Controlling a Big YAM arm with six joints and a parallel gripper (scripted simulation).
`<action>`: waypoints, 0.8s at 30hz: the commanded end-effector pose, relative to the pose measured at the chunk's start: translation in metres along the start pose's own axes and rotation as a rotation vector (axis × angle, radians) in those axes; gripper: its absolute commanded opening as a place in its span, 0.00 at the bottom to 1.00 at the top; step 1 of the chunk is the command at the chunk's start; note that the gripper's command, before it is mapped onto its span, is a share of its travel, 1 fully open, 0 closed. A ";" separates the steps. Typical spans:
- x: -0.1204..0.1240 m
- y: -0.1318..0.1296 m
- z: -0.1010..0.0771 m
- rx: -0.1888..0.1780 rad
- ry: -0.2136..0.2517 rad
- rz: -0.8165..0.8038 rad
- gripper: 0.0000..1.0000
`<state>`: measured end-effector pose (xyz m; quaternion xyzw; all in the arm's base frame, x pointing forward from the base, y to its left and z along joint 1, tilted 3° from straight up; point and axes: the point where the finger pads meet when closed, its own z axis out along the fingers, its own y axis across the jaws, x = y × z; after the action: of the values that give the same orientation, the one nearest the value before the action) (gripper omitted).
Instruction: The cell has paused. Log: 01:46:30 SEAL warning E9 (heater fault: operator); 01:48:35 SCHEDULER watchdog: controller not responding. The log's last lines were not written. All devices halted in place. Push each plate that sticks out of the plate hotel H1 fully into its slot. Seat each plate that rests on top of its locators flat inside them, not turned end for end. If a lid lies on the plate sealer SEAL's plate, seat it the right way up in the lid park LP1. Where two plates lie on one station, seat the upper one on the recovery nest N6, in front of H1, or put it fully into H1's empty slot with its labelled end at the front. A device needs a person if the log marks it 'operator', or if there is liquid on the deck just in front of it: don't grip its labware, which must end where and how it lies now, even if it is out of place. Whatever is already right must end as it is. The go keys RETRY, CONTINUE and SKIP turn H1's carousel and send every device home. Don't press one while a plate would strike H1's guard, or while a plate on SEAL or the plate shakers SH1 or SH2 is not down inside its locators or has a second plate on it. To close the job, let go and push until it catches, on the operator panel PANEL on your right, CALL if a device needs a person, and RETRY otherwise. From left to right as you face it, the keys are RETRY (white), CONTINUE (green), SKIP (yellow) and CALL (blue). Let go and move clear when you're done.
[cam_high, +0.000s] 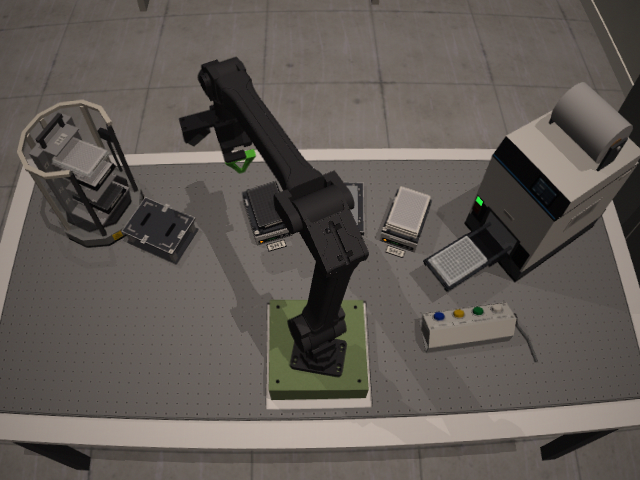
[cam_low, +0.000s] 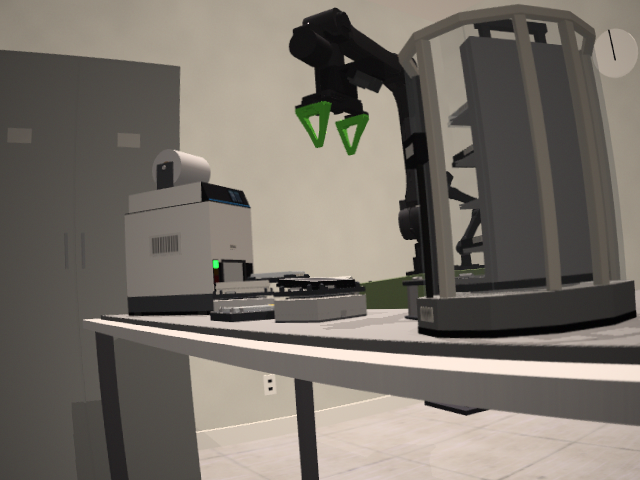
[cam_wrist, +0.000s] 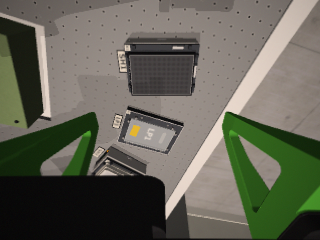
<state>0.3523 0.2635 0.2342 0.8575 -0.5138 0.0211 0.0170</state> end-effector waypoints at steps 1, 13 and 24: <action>-0.005 -0.014 -0.029 0.059 -0.012 0.011 1.00; -0.005 -0.014 -0.029 0.059 -0.012 0.011 1.00; -0.011 -0.016 -0.022 0.043 -0.010 0.038 1.00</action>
<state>0.3522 0.2636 0.2342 0.8561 -0.5162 0.0211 0.0169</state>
